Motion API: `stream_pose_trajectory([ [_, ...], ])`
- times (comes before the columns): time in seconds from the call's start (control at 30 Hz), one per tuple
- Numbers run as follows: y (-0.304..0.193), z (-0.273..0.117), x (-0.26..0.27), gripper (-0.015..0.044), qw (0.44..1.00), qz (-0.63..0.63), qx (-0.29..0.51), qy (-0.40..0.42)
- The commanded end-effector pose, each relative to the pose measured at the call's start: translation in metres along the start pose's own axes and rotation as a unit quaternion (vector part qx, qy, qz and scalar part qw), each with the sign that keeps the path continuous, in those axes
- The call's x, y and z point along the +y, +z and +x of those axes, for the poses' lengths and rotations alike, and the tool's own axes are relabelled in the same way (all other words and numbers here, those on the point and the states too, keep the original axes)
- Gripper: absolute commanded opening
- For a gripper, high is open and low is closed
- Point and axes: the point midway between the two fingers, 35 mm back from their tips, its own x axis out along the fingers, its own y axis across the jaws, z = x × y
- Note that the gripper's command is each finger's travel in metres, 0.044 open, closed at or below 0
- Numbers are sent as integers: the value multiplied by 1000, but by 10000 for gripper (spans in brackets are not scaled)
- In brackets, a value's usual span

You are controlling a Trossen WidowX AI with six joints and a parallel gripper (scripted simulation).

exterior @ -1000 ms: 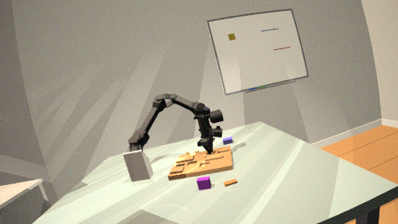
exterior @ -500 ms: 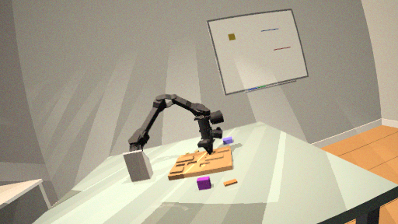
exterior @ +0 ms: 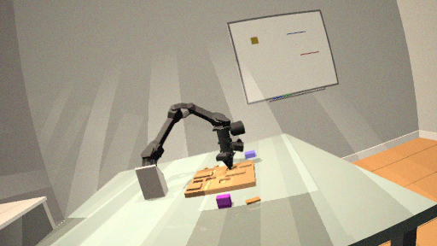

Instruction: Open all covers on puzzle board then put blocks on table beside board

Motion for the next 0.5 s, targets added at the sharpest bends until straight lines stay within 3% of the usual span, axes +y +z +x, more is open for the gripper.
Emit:
stream_pose_trajectory([
  [0.0, 3, -8, 1, 80, 1000, -4, -5, 1],
  [0.47, 3, -26, 0, 80, 1000, -2, -5, 0],
])
